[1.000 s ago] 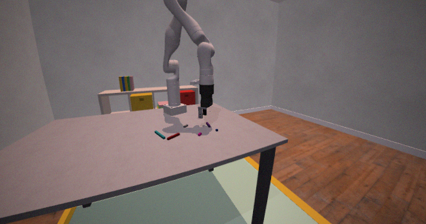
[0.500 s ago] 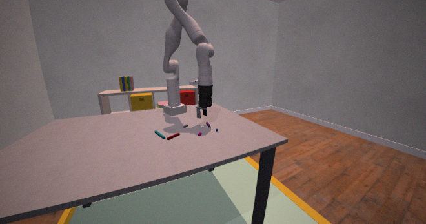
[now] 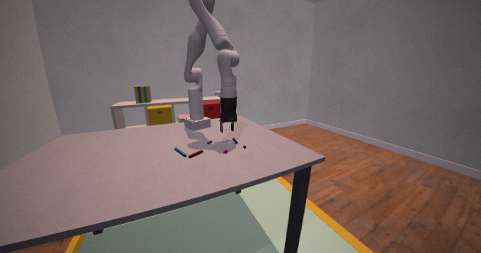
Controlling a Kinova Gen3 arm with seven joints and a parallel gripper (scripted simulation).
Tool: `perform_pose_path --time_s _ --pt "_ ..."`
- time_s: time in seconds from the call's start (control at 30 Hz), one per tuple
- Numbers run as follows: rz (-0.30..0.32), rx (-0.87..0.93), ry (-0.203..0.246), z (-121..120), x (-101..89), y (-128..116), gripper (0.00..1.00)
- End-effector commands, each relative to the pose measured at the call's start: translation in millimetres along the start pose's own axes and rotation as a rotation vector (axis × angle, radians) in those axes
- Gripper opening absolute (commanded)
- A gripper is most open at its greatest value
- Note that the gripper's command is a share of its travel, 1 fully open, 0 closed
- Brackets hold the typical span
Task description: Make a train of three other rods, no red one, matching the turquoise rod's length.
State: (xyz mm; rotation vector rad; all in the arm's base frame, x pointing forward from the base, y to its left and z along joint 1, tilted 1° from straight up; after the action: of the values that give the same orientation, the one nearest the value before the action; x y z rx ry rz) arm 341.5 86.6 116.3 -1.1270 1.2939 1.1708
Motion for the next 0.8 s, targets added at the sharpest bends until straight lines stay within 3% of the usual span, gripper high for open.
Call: perform_pose_path --time_s 0.0,0.33,0.4,0.77 --pt "-0.01 0.15 0.003 4.6 -0.3 3.0 1.0" --pt "-0.011 0.704 -0.001 6.8 0.9 1.0 1.0" --pt "-0.011 0.704 -0.001 6.8 0.9 1.0 1.0" --pt "-0.016 1.208 -0.012 5.6 -1.5 -6.9 1.0"
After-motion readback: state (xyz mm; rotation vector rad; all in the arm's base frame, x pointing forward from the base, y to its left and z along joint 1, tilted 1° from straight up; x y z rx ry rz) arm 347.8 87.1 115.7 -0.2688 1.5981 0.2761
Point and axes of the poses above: the point where the finger pads meet when closed, its own x axis out along the fingers, its own z axis across the jaws, y = z × x, the point moved 10 cm from there along -x, back along the fingers, and after that the axes turned 2 degrees about x, right-handed, at the moved point
